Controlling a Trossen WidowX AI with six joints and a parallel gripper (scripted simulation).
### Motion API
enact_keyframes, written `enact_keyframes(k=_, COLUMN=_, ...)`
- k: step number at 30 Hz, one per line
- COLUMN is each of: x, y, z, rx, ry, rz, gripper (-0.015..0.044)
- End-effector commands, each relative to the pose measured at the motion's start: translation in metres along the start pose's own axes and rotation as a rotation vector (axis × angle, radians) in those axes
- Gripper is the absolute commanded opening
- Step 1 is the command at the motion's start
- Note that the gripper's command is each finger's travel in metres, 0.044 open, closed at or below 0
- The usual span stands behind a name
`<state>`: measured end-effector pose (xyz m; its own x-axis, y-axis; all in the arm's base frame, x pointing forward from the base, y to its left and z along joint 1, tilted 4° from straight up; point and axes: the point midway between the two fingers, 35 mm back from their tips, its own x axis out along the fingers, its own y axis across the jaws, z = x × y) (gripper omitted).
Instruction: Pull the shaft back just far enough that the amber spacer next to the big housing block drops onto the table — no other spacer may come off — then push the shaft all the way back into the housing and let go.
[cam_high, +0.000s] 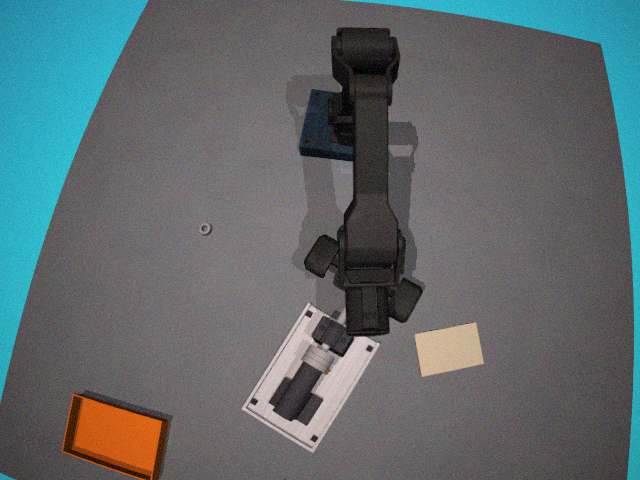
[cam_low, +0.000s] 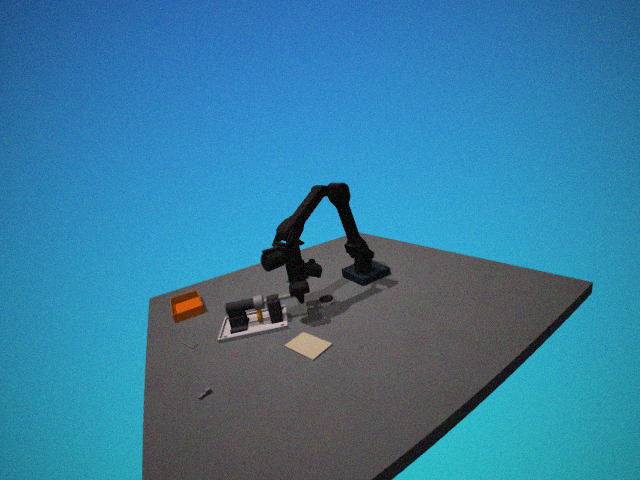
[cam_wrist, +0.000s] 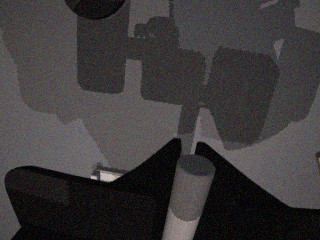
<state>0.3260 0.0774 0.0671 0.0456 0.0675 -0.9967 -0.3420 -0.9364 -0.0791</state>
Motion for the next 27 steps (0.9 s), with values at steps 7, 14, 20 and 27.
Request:
enact_keyframes(k=7, x=-0.001, y=0.001, z=-0.007, rx=0.0, ry=0.01, rz=0.001, gripper=0.0)
enact_keyframes(k=14, x=-0.001, y=0.001, z=-0.01, rx=0.0, ry=0.01, rz=0.001, gripper=0.0)
enact_keyframes(k=20, x=-0.001, y=0.001, z=-0.012, rx=0.0, ry=0.01, rz=0.001, gripper=0.0)
enact_keyframes(k=27, x=-0.001, y=0.001, z=-0.015, rx=0.0, ry=0.01, rz=0.001, gripper=0.0)
